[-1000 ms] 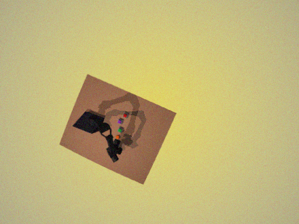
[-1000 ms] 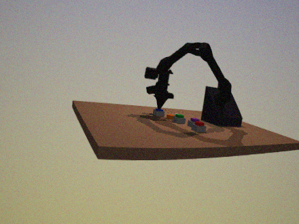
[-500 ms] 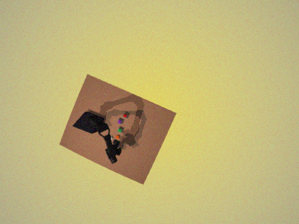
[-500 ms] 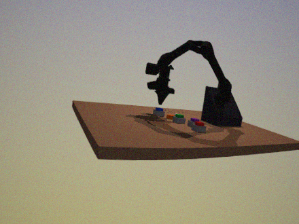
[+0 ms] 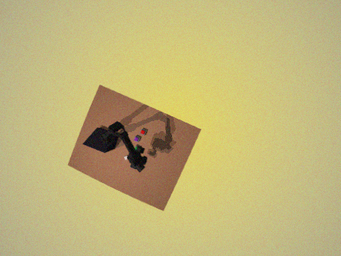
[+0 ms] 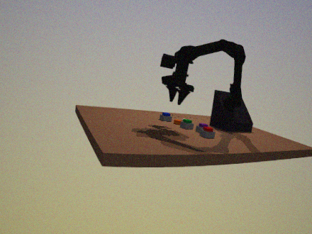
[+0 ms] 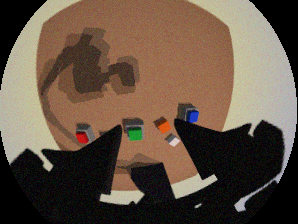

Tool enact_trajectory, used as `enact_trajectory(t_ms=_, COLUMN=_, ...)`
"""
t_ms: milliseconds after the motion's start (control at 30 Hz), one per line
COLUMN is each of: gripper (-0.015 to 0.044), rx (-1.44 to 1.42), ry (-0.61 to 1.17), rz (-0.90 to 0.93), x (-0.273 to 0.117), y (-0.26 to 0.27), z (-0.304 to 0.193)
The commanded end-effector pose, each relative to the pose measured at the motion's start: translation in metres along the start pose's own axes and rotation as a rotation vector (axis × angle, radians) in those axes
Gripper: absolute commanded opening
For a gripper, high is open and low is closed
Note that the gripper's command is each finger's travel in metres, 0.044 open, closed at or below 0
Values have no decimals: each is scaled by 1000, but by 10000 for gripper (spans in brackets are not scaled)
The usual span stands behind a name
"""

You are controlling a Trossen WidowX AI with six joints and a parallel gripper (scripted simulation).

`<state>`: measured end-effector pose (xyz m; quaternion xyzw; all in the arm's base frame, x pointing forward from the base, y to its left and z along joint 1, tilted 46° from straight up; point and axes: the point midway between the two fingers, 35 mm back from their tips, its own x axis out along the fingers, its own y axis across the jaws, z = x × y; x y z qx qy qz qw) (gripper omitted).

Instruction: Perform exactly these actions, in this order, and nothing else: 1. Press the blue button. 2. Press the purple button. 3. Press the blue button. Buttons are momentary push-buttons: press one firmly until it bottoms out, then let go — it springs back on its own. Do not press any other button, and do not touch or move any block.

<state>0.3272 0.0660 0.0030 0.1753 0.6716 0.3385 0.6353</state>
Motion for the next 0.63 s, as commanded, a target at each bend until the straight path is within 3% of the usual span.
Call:
enact_trajectory(t_ms=0, gripper=400, rx=22, ry=17, rz=12, x=-6, y=48, z=-8)
enact_trajectory(t_ms=333, gripper=400, rx=55, ry=45, rz=46, x=-29, y=183, z=-65)
enact_trajectory(t_ms=600, gripper=400, rx=59, ry=51, rz=53, x=-32, y=198, z=-77)
